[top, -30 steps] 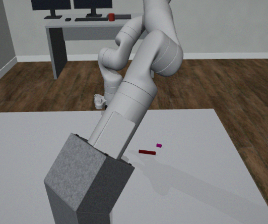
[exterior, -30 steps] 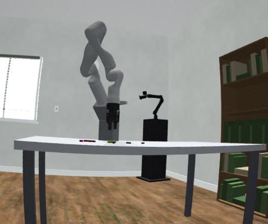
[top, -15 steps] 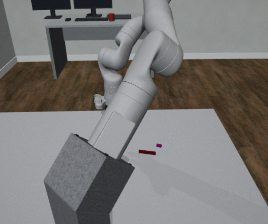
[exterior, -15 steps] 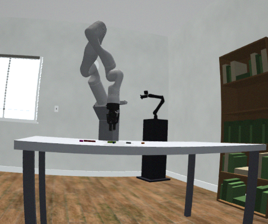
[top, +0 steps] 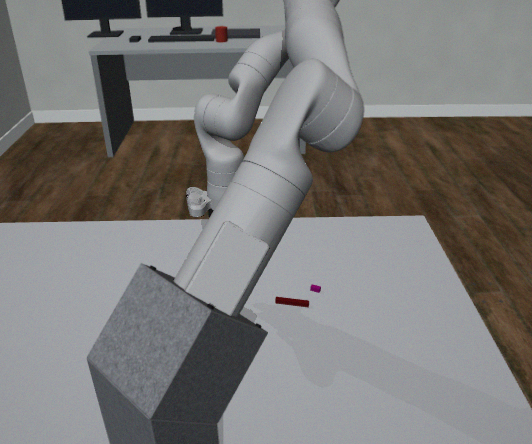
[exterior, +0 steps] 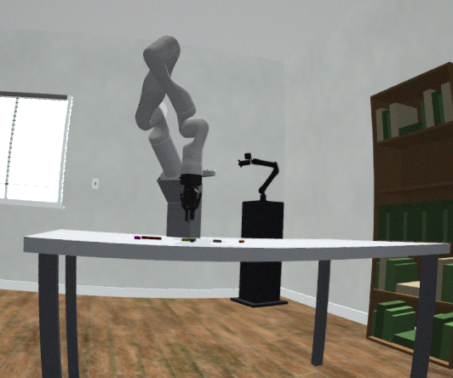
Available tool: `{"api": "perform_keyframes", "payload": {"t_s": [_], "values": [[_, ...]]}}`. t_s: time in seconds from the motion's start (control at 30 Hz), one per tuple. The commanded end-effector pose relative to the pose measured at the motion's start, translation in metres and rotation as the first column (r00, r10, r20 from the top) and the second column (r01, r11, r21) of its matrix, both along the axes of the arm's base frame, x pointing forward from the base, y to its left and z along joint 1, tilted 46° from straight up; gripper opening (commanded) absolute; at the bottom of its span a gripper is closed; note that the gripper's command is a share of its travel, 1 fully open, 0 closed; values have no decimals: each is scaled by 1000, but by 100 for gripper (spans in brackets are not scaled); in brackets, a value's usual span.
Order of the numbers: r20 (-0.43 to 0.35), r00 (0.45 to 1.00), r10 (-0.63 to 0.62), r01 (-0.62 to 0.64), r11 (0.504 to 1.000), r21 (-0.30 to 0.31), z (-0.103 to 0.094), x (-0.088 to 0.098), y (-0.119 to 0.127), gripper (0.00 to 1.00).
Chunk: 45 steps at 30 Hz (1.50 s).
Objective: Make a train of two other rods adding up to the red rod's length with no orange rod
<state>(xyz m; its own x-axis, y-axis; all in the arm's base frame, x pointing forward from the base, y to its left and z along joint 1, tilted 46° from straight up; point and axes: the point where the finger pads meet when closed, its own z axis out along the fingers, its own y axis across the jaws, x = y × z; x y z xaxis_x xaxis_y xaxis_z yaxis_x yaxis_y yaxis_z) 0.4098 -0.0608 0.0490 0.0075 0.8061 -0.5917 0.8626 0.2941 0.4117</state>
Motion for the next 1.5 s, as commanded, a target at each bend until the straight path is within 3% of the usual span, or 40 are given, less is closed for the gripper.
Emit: {"api": "perform_keyframes", "payload": {"t_s": [0.0, 1.47], "values": [[0, 1000, 0, 0, 1000, 0, 0, 0, 0, 24], [0, 1000, 0, 0, 1000, 0, -34, 25, -25, 24]]}}
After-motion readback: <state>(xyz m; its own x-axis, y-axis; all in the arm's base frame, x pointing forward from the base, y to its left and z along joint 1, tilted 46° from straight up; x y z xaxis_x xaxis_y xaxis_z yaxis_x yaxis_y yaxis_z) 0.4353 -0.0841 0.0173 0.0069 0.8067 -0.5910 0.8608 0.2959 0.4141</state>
